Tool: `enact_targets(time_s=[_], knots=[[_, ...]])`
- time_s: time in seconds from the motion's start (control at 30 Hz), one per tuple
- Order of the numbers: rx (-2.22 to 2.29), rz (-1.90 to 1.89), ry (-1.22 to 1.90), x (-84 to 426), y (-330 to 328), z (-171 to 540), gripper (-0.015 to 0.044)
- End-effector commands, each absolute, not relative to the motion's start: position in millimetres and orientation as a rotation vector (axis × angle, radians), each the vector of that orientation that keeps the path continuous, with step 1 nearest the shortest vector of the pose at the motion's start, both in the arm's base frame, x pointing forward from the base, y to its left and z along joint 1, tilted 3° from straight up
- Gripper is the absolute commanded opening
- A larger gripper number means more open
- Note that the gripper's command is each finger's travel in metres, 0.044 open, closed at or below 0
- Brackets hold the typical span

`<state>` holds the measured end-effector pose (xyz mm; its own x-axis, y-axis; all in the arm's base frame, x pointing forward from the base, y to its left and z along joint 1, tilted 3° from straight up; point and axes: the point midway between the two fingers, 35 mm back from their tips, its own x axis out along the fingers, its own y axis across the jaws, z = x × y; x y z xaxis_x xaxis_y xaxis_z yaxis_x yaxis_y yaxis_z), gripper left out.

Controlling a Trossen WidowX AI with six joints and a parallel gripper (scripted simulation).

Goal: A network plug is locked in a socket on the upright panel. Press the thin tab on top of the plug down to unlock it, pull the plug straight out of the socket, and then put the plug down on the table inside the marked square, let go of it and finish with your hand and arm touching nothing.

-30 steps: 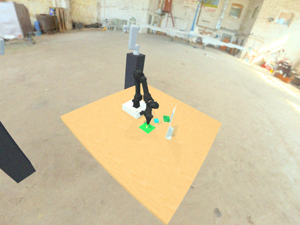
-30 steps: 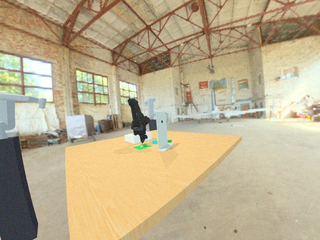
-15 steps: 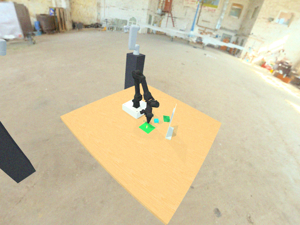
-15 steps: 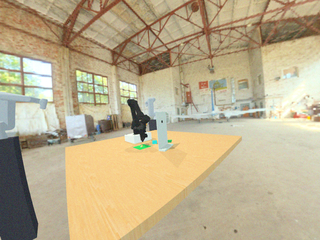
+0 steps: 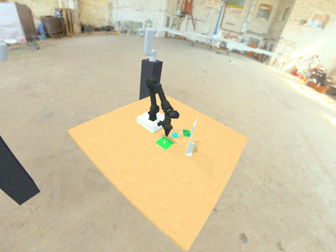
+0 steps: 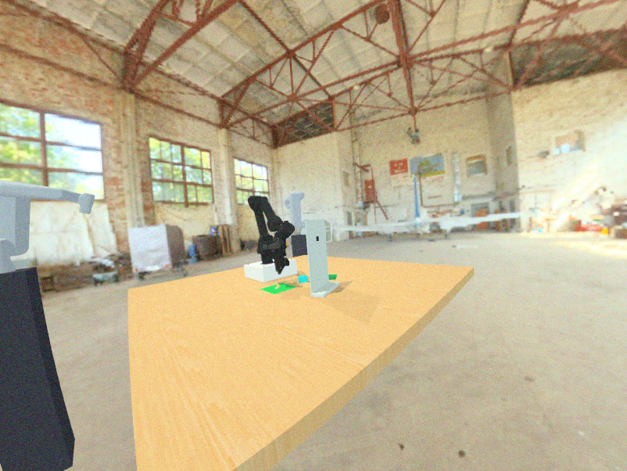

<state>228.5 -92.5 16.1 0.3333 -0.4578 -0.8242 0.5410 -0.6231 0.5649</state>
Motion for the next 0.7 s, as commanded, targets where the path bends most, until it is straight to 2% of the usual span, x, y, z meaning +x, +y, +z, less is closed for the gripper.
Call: enact_targets(time_s=[0.0, 0.67], knots=[[1.728, -1.434, 0.064, 230, -93, 24, 0.0156], [1.728, -1.434, 0.064, 228, -91, 53, 0.0156]])
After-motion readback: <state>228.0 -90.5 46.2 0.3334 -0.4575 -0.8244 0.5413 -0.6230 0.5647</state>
